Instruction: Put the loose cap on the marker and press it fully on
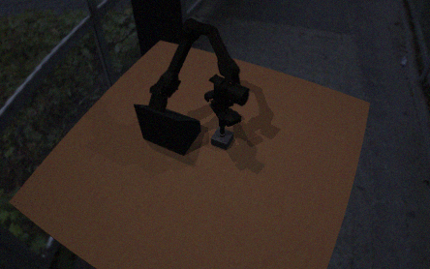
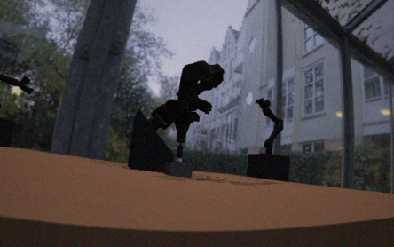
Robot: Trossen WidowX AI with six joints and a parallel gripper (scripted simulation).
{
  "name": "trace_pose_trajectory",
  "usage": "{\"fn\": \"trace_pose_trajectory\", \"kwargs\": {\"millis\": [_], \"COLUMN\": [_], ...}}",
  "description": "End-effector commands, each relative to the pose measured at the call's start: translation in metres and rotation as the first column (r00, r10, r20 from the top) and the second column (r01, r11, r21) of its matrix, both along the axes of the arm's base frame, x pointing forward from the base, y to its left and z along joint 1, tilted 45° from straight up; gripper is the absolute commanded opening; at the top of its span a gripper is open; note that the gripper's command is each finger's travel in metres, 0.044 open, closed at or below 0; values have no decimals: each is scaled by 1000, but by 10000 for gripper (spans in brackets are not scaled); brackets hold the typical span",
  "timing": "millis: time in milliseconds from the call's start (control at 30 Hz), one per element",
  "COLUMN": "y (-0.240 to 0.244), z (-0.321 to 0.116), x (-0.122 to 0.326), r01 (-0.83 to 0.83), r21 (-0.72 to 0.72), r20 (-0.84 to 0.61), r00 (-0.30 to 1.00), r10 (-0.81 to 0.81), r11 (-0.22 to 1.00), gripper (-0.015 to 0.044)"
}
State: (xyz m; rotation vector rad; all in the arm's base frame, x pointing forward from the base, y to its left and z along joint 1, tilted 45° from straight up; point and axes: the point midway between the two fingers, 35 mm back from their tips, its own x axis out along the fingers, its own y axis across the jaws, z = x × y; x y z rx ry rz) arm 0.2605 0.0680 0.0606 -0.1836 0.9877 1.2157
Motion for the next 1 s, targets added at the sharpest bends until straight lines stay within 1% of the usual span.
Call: {"fn": "trace_pose_trajectory", "kwargs": {"millis": [0,700,967], "y": [5,29,31], "z": [-5,-28,-30], "x": [-1,-2,-2], "r01": [3,3,3], "r21": [5,8,9], "r20": [-6,-6,-6], "r00": [1000,1000,1000], "r10": [-3,-3,-3], "r11": [1000,1000,1000], "gripper": [0,0,0]}}
